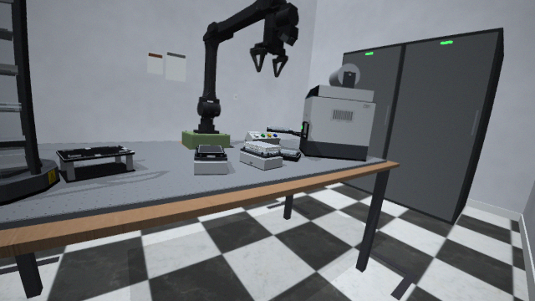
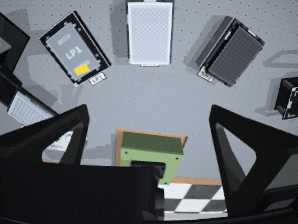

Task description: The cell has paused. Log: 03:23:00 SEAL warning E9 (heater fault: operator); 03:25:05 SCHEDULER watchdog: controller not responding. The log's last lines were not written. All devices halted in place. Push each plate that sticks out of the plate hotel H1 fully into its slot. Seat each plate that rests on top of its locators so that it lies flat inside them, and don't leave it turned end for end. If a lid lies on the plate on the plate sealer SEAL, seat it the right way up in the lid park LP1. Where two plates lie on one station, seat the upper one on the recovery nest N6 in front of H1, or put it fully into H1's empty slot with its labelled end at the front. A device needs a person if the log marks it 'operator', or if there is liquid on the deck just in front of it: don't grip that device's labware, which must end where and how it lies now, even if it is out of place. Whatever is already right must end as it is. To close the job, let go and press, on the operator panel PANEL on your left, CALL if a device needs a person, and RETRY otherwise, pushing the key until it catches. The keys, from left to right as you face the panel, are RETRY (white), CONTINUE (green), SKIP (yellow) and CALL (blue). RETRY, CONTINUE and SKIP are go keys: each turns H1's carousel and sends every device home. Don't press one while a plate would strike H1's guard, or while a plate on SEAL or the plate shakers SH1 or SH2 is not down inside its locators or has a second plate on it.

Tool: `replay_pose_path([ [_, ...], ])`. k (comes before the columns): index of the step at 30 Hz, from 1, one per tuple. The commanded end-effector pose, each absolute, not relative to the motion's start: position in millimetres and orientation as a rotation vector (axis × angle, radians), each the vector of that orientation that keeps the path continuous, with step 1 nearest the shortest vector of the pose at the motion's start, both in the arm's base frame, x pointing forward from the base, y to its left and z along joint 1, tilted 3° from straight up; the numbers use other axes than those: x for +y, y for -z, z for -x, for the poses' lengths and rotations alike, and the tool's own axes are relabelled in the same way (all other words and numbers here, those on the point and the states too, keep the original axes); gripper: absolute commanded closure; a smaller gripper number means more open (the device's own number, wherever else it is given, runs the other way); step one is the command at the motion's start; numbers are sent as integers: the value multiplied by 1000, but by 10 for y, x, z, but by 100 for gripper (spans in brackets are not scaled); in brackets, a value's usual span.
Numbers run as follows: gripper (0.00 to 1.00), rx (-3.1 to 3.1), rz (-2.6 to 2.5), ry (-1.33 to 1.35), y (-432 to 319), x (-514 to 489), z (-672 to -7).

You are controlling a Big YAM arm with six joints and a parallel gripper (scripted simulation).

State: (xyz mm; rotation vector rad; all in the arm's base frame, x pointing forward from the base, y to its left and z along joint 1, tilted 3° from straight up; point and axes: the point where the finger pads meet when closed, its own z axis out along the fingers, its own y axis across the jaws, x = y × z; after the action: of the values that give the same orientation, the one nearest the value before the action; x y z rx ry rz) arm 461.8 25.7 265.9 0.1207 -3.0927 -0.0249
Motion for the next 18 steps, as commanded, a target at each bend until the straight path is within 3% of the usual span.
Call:
replay_pose_path([
  [1, 0, -3116, -98, 25, -2522, 246, -4644],
  [18, 0, -3094, -116, 24, -1677, 318, -4632],
])
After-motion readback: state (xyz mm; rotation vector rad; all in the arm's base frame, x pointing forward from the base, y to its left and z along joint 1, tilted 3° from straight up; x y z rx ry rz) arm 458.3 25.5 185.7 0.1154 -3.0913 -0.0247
